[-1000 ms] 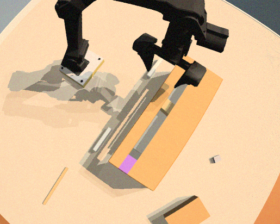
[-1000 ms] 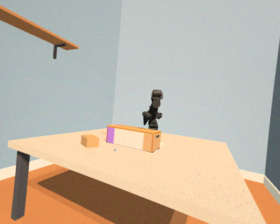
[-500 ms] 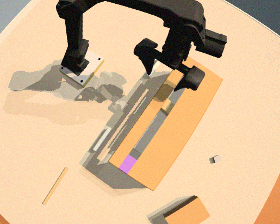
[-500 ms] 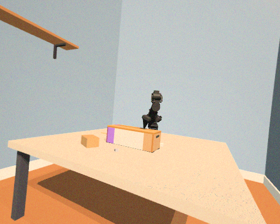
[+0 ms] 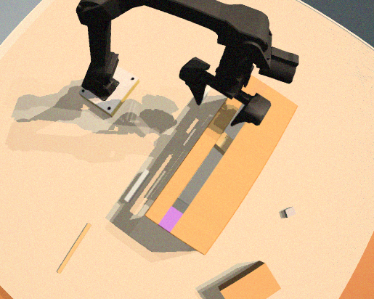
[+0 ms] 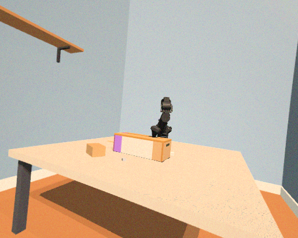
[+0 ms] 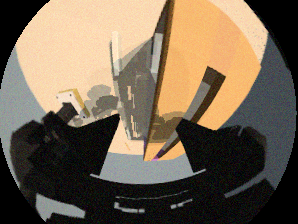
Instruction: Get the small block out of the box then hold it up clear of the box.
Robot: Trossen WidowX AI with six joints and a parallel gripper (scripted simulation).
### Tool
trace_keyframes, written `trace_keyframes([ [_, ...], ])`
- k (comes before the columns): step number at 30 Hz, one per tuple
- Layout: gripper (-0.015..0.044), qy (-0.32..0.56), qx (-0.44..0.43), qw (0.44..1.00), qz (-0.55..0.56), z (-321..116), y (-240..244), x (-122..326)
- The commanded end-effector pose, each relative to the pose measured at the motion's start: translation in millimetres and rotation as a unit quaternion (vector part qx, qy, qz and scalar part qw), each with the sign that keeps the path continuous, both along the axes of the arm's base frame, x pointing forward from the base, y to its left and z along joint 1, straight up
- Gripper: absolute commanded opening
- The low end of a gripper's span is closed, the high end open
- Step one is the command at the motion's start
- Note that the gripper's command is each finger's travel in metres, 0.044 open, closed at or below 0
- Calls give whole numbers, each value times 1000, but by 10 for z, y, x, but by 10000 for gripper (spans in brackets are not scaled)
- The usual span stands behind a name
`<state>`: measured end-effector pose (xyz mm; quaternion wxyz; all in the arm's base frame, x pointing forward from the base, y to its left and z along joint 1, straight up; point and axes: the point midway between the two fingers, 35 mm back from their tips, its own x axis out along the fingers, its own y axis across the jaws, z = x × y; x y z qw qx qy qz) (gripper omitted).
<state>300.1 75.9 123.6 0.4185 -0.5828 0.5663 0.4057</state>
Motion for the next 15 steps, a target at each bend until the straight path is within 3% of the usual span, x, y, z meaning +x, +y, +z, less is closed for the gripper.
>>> trace_keyframes([
  [1,400,1,-4,1000,-2,-90,-10,3],
  [15,400,-1,0,1000,-1,-207,-7,3],
])
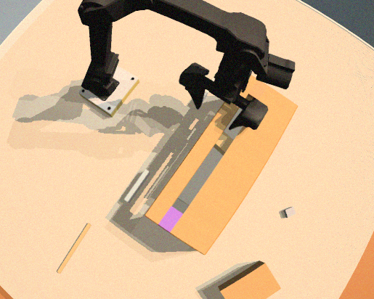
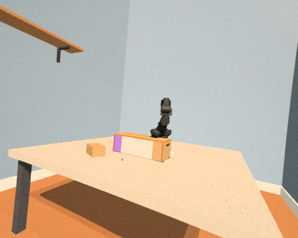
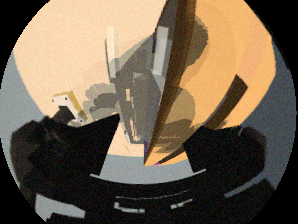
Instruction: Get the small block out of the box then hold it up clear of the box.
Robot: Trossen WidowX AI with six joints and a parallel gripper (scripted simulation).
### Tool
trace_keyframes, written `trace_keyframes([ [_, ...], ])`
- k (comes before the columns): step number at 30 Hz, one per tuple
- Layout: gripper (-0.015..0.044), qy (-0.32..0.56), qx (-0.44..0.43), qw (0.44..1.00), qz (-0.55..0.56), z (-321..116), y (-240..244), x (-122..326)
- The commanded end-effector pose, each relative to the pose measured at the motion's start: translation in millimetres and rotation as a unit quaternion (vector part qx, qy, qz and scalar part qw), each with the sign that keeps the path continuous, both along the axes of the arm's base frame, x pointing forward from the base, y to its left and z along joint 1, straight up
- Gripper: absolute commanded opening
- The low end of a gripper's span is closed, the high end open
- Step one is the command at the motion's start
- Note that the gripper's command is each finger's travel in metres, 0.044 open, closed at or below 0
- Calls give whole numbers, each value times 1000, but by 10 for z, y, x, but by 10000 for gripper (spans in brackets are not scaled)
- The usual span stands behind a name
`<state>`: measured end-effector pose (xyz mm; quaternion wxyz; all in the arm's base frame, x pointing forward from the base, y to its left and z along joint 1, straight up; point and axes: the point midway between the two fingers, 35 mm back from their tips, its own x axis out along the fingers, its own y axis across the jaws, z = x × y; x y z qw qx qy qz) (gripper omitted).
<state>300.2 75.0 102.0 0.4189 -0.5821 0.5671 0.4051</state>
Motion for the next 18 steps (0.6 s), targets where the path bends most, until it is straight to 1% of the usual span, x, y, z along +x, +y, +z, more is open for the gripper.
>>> trace_keyframes([
  [1,400,-1,0,1000,0,10,1,2],
  [18,400,0,-2,1000,0,-3,-405,4],
])
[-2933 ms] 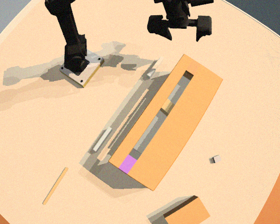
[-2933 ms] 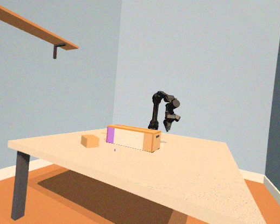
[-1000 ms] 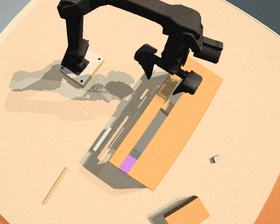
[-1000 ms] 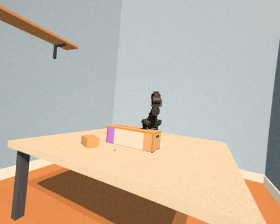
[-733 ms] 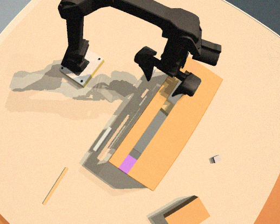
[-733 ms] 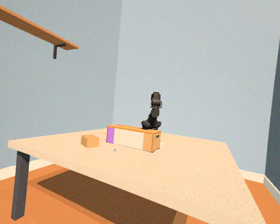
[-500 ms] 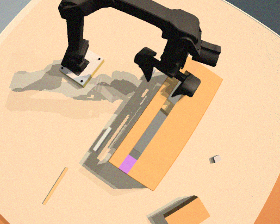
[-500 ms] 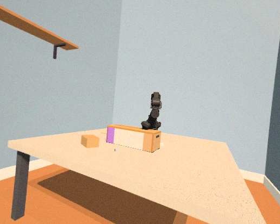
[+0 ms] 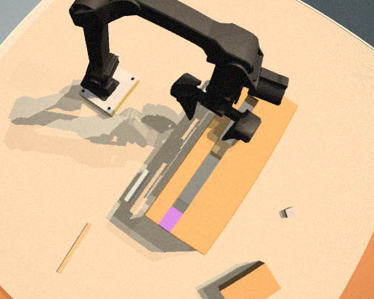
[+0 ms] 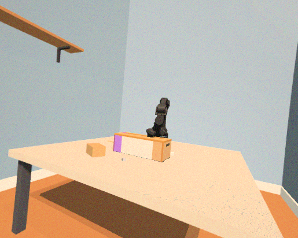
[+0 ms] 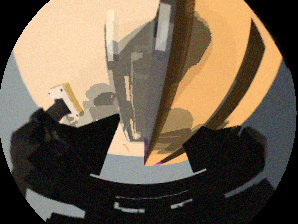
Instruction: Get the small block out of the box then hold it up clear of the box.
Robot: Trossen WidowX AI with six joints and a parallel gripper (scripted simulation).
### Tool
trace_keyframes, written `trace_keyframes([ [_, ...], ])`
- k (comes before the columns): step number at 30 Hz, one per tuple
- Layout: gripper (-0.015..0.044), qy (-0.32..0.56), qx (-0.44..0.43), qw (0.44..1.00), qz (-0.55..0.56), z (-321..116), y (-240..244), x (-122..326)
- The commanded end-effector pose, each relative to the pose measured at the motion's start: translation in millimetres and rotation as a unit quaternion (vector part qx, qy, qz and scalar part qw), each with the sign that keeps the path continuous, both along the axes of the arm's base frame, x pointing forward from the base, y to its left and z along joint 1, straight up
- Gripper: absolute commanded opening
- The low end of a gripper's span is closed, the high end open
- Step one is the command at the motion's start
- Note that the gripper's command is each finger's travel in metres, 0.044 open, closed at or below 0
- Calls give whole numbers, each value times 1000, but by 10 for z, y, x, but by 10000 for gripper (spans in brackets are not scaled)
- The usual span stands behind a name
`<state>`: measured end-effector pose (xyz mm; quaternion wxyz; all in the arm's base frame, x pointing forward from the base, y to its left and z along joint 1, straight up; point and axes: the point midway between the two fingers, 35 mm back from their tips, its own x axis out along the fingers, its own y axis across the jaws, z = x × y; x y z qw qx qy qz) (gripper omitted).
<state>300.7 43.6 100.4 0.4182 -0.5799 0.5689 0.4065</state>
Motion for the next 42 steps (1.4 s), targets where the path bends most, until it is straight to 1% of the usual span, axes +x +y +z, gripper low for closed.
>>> trace_keyframes([
  [1,400,-3,-2,1000,1,12,-115,-2],
  [42,400,-3,-6,1000,1,13,-1094,5],
])
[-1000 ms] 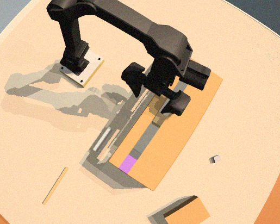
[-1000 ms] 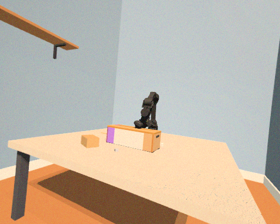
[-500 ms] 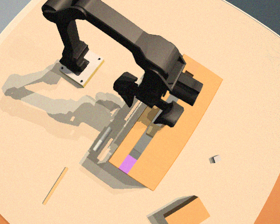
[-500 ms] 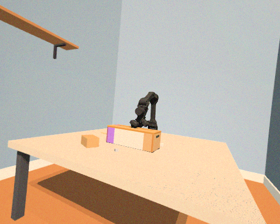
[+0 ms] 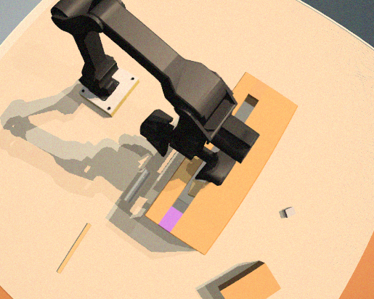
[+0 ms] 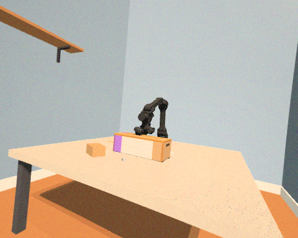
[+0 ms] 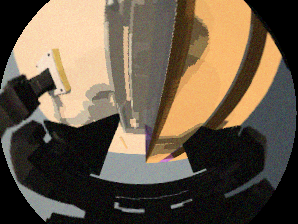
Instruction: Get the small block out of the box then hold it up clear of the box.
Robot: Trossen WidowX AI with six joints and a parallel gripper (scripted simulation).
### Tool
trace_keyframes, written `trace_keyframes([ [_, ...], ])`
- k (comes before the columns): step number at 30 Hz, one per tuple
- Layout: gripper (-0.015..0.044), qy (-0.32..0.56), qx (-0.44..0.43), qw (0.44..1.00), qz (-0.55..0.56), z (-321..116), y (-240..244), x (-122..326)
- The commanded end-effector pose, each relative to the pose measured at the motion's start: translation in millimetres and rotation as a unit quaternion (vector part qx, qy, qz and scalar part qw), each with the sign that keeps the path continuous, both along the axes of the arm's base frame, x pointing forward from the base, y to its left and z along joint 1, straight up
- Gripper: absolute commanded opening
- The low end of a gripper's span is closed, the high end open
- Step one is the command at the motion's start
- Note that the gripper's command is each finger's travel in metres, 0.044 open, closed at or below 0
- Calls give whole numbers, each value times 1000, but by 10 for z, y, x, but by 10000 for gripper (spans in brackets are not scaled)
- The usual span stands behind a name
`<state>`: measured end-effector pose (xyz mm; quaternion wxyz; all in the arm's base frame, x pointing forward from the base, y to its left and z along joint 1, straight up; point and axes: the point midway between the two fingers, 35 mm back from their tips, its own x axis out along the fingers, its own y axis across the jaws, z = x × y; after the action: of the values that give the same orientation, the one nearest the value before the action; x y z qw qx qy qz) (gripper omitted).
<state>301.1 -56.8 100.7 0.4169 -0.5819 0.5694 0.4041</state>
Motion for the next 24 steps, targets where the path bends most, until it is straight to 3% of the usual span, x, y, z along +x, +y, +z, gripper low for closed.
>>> trace_keyframes([
  [1,400,-2,-3,1000,1,10,-115,1],
  [24,400,-2,-5,1000,1,16,-631,3],
])
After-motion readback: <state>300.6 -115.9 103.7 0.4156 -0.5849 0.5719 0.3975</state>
